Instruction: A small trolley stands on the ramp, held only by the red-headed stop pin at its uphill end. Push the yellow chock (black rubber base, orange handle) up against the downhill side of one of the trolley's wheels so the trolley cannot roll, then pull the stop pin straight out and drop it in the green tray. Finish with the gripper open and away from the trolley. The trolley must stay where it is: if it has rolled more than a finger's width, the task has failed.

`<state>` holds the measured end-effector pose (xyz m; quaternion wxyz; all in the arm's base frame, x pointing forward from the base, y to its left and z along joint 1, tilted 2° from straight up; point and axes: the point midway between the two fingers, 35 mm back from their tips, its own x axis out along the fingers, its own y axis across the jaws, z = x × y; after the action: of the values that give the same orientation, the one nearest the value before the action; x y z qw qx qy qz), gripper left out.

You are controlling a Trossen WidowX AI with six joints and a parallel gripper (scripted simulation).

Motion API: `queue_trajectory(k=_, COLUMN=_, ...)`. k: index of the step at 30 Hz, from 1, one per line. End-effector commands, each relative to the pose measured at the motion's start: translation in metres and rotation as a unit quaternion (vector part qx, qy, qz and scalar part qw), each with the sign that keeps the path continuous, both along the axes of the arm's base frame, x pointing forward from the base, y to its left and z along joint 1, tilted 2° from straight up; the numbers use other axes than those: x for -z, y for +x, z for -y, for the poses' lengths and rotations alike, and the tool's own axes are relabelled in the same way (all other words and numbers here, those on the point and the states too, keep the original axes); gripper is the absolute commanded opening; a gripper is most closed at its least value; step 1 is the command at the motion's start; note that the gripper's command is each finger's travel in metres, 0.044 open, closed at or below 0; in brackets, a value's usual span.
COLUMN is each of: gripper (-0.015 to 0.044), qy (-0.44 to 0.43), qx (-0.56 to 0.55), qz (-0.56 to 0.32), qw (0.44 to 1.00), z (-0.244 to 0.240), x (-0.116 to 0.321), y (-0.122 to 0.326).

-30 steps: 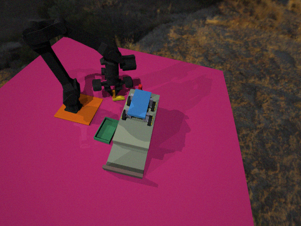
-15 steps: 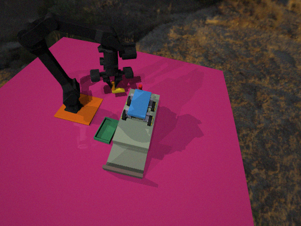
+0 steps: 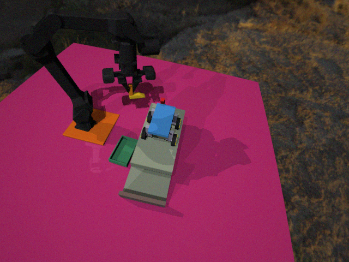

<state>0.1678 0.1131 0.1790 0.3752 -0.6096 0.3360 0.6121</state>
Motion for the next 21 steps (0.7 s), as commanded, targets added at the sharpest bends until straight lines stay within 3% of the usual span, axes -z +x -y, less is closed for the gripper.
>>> queue_trajectory(k=1, gripper=0.0, qy=-0.001, qx=-0.002, qz=0.002, qw=1.0, z=0.001, x=-0.012, y=0.0)
queue_trajectory(k=14, gripper=0.0, qy=0.002, qx=0.002, qz=0.007, qw=1.0, z=0.003, x=-0.035, y=0.001)
queue_trajectory(k=21, gripper=0.0, qy=0.006, qx=0.104, qz=0.001, qw=0.995, z=0.003, x=-0.035, y=0.001)
